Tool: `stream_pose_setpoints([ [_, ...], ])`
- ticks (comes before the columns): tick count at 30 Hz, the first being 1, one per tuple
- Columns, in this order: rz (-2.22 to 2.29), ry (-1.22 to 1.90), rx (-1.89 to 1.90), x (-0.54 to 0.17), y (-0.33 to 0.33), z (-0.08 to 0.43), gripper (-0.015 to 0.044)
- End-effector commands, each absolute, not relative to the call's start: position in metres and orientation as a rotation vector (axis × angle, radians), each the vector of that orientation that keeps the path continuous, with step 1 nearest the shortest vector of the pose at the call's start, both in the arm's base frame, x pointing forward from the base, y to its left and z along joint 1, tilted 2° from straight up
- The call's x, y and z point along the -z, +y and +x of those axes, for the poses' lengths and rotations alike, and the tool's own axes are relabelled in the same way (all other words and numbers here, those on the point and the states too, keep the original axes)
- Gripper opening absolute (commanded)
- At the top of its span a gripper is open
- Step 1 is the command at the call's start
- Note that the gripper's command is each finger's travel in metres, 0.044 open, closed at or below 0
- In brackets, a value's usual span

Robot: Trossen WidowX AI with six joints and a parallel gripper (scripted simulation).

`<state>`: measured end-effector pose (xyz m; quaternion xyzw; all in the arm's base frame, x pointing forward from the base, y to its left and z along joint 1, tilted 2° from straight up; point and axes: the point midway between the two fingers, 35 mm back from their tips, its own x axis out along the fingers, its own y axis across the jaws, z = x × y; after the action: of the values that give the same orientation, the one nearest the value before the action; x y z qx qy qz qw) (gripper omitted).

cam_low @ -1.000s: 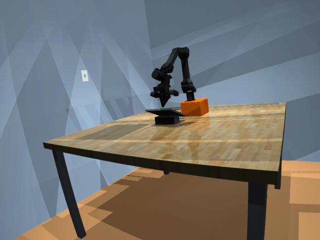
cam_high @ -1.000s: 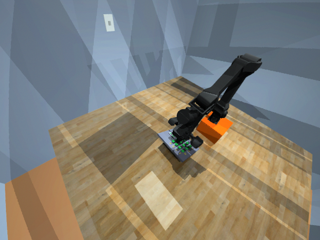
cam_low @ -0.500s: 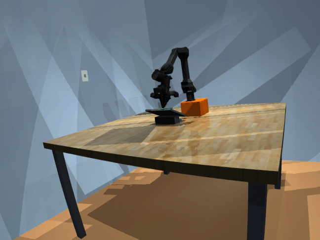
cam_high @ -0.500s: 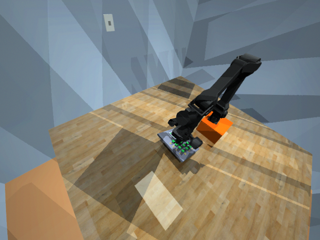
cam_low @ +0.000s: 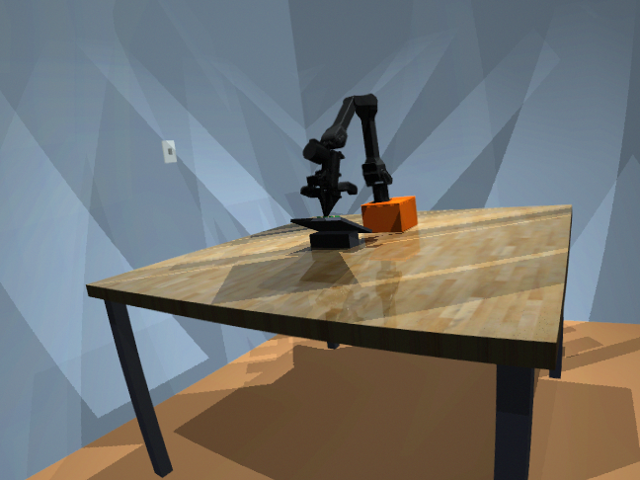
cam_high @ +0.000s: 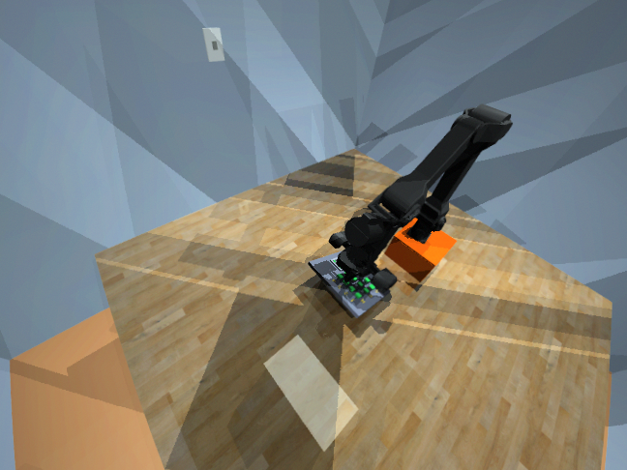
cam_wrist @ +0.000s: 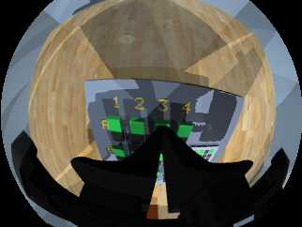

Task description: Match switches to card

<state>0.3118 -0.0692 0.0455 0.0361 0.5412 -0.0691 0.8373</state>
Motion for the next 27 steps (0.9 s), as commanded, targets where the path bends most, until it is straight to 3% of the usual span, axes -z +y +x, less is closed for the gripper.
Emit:
stream_pose_setpoints([
  [1,0.076,1.146,0.143,-0.0446,-0.0687,0.3120,0.0000],
  [27,0.076,1.146,0.143,-0.0415,-0.0690,0.3134,0.0000],
])
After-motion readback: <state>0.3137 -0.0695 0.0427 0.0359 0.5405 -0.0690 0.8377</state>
